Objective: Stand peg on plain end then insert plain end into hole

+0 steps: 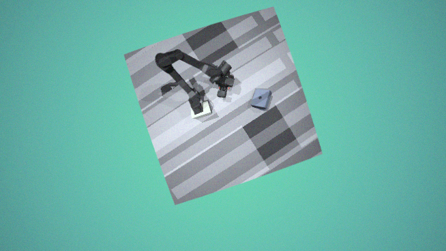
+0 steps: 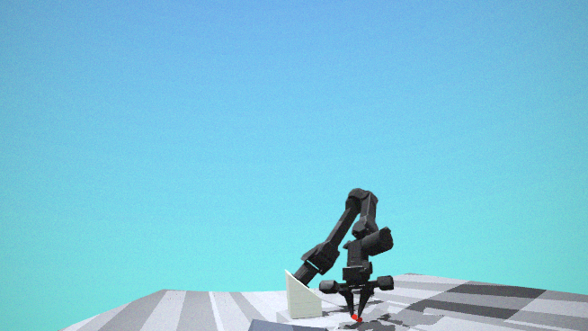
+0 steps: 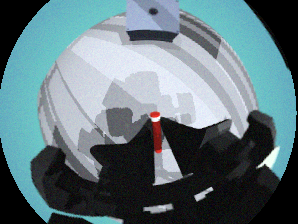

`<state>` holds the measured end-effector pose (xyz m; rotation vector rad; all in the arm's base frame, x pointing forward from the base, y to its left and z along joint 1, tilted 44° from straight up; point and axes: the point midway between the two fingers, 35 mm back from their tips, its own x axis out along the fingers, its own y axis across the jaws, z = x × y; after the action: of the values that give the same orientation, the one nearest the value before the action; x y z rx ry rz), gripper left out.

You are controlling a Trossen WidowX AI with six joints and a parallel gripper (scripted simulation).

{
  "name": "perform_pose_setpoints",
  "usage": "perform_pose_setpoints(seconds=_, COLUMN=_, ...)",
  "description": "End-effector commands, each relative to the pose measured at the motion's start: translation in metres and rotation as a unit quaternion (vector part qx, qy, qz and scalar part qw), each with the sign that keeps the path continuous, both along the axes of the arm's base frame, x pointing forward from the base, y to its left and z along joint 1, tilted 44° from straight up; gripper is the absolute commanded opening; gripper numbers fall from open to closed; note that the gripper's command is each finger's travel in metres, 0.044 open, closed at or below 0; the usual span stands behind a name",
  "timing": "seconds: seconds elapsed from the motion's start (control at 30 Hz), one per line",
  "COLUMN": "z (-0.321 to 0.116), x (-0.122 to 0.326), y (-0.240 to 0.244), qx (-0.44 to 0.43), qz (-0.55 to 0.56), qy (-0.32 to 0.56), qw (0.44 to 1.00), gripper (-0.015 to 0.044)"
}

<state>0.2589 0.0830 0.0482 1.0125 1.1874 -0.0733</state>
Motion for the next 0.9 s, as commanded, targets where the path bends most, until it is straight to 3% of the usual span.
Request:
perform_pose_setpoints(seconds=0.0, z=0.002, x=-0.002, y=-0.001, qx=-0.008, qz=-0.011, qy=-0.011, qw=1.0, gripper=0.0051)
perform_pose_setpoints(seconds=0.87, z=0.013, x=-0.016, y=0.0, qx=-0.067, qz=-0.081, qy=-0.075, qw=0.992, gripper=0.0051)
